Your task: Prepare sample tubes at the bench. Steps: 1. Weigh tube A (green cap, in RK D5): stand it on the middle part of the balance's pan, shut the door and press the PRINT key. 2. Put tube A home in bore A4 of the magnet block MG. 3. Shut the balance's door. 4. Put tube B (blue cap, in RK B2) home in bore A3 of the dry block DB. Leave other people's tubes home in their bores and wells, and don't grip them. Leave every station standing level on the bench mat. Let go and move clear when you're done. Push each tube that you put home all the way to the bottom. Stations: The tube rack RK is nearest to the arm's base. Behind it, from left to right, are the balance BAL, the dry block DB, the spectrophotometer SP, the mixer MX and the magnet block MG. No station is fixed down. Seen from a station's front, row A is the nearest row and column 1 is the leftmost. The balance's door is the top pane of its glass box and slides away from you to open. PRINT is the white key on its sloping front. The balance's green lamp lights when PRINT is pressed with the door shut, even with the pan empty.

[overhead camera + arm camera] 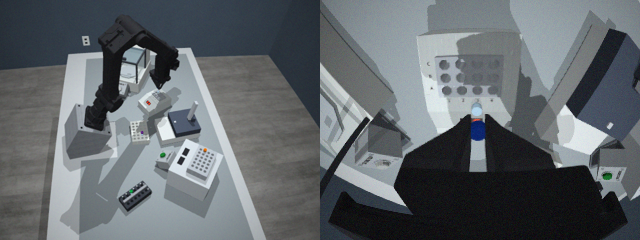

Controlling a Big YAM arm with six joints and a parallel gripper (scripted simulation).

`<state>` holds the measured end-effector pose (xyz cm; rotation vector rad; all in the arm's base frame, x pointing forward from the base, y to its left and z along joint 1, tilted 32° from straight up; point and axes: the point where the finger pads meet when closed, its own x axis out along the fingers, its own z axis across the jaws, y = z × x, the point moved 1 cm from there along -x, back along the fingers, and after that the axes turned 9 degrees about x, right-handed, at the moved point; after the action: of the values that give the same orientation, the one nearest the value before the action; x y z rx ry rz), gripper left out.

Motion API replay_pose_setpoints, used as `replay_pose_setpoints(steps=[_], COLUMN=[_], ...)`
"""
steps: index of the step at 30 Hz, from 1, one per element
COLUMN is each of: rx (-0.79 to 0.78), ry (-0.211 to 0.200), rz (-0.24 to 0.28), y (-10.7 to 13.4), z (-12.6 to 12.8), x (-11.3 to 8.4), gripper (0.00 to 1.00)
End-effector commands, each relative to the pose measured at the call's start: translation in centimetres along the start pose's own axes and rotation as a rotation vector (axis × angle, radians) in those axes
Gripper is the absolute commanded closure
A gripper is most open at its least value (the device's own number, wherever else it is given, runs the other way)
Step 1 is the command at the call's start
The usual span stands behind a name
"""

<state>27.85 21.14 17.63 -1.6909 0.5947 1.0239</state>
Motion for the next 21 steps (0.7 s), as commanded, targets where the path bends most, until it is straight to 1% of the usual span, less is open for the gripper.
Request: replay_pose_setpoints(steps=[1,2,3,4,7,8,10,21], rx=[0.009,0.008,0.007,0.008,0.008,0.009,0.008,0.008], ry=[-0.011,-0.011,-0.006,-0.011,-0.011,-0.007,-0.011,-0.011], rz=[-0.028,-0.028,-0.023,-0.028,-0.028,-0.029,-0.028,-0.028], y=[-1.18,-1.17,-0.40,-1.17,-1.17,-0.72,-1.18,-1.19], z=[0.02,0.02,-0.59,0.00,0.00,-0.57,0.00,-0.02], x=[-0.84,-0.84,-0.58,-0.84,-0.84,-0.76,-0.84,-0.84], gripper=[0.91,0.91,0.91,0.91,0.91,0.91,0.91,0.91])
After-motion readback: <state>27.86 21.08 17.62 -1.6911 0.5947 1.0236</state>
